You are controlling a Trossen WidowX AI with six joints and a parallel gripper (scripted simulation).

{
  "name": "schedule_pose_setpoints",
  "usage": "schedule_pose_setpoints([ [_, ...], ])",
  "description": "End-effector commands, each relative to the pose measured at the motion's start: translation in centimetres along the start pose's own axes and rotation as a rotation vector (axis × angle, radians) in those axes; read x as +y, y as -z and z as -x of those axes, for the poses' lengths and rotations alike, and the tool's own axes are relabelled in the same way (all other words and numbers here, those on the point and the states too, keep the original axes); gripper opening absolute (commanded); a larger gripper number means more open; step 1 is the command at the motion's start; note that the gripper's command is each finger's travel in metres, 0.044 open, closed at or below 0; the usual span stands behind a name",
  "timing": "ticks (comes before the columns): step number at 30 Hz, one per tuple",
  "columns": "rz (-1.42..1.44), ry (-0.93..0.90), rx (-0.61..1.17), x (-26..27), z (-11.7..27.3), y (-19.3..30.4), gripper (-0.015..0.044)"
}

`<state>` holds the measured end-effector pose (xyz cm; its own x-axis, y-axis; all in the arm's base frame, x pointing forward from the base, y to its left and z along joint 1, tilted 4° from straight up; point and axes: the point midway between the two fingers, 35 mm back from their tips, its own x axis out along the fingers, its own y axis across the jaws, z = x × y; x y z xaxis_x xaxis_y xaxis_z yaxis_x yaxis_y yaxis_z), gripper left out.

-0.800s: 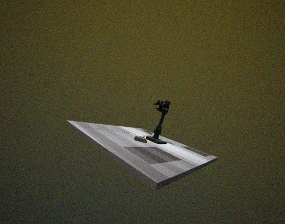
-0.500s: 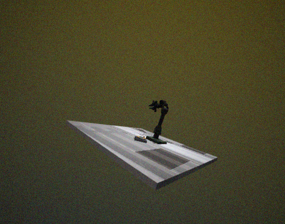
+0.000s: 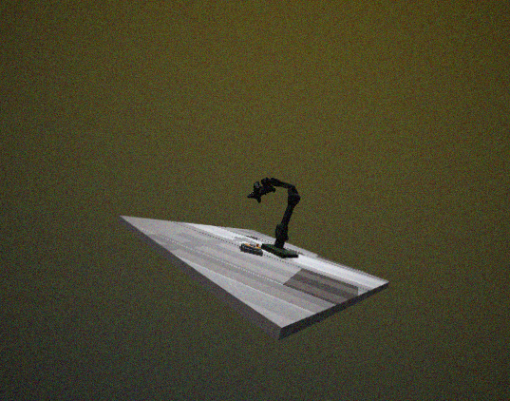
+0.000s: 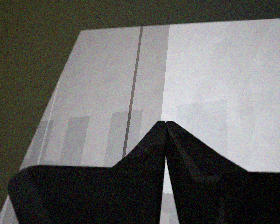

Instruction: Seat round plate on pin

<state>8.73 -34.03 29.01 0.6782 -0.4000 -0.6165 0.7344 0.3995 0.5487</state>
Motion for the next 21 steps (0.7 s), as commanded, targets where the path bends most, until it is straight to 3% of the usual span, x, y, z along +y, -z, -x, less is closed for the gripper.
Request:
schedule_pose_setpoints([
  [1,0.043,-0.014,0.082,2.2,-2.4,1.8,0.0000],
  [8,0.186,-0.040,0.317,7.6,-8.0,8.1,0.0000],
  [21,0.525,-0.034,0.677,13.8,-12.2,21.4,0.0000],
])
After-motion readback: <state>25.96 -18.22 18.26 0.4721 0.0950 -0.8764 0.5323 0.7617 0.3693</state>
